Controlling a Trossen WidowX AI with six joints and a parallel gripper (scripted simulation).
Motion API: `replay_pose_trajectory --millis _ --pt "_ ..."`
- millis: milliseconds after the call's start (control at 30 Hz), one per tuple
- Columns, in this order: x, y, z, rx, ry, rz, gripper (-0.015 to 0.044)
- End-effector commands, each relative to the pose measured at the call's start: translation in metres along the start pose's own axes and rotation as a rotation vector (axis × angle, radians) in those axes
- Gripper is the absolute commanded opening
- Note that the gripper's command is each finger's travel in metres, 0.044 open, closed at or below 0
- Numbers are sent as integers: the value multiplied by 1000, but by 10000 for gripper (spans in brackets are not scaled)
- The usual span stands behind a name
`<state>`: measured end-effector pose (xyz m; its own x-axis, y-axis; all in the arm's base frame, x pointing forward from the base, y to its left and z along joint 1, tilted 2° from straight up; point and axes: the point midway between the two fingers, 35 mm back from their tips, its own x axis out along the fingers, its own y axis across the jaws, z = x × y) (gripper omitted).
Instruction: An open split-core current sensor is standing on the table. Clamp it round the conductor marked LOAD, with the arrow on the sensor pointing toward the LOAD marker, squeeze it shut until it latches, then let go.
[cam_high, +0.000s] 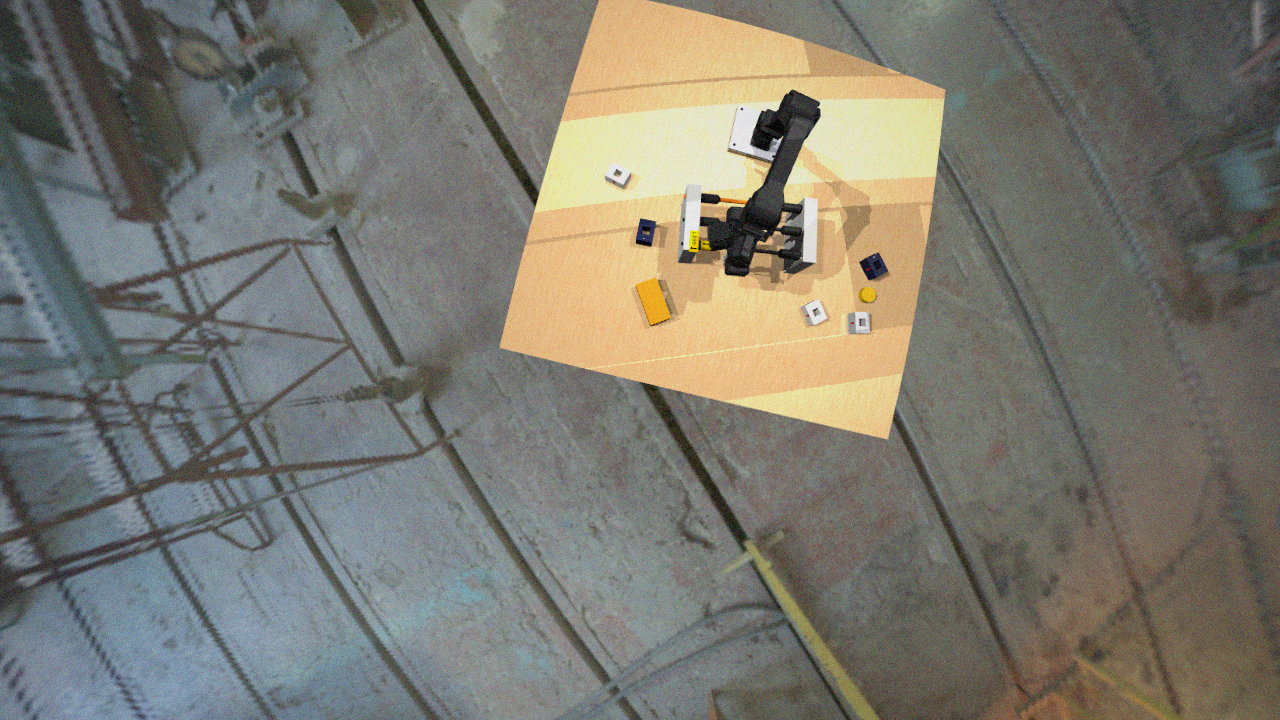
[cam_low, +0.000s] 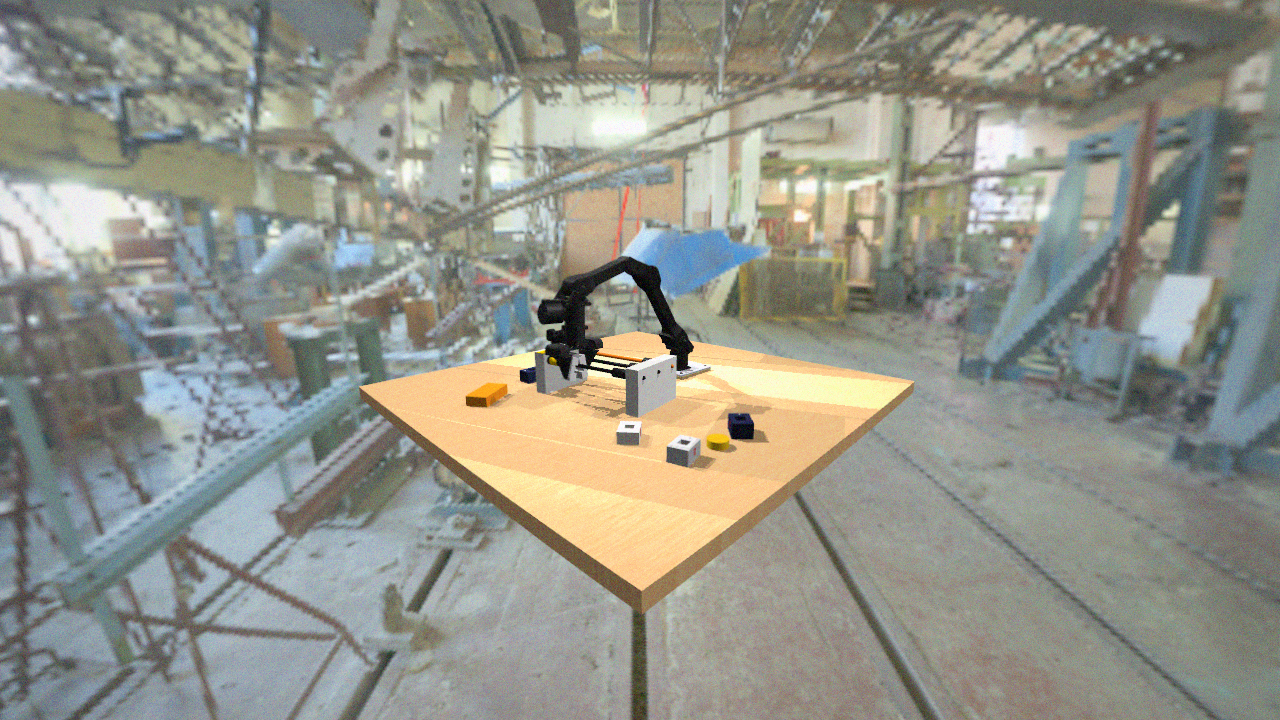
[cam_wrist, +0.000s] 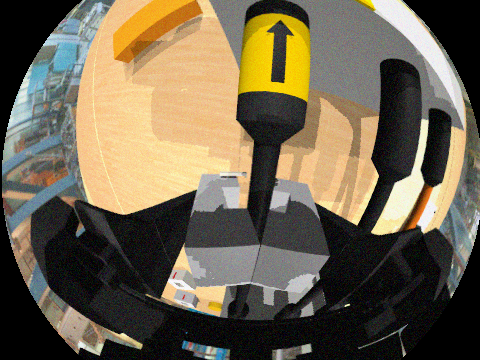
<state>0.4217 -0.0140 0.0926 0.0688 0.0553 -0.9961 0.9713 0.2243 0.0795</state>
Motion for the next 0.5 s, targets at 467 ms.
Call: replay_pose_trajectory --millis 467 --pt "-1 0 0 0 0 2 155"
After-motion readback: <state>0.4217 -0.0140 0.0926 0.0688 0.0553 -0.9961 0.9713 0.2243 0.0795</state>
